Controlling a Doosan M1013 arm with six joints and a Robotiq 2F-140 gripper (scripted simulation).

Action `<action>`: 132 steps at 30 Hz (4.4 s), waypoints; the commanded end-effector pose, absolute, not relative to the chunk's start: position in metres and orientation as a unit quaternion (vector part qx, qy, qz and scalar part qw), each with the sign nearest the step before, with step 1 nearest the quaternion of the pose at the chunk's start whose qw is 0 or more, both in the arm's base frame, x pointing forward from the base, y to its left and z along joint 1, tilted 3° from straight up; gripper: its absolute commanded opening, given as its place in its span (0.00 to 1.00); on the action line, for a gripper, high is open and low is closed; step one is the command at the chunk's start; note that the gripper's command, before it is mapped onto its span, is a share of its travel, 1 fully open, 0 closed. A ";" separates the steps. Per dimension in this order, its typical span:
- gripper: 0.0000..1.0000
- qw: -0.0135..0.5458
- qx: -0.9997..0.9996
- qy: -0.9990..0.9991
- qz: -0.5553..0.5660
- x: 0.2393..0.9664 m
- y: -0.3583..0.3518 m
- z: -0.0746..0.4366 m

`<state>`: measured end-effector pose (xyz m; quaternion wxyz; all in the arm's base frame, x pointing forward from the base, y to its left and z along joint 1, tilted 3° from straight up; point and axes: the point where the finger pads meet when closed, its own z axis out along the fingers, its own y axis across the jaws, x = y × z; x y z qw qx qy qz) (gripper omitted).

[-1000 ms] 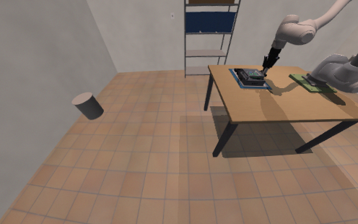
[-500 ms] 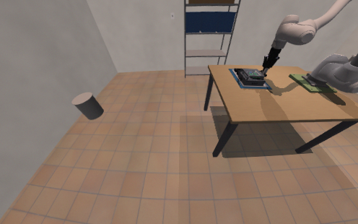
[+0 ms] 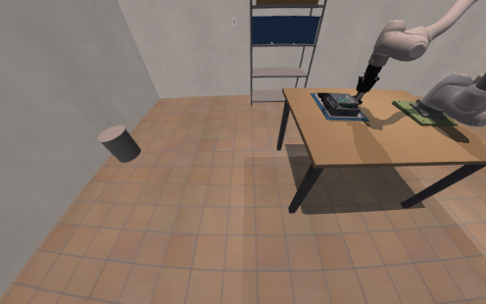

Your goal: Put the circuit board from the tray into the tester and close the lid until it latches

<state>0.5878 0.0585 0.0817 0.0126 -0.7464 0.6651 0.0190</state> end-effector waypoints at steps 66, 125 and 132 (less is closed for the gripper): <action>0.30 0.013 -0.746 0.665 0.019 0.588 0.059 0.079; 0.30 0.013 -0.746 0.665 0.019 0.589 0.055 0.168; 0.30 0.013 -0.746 0.665 0.019 0.589 0.054 0.177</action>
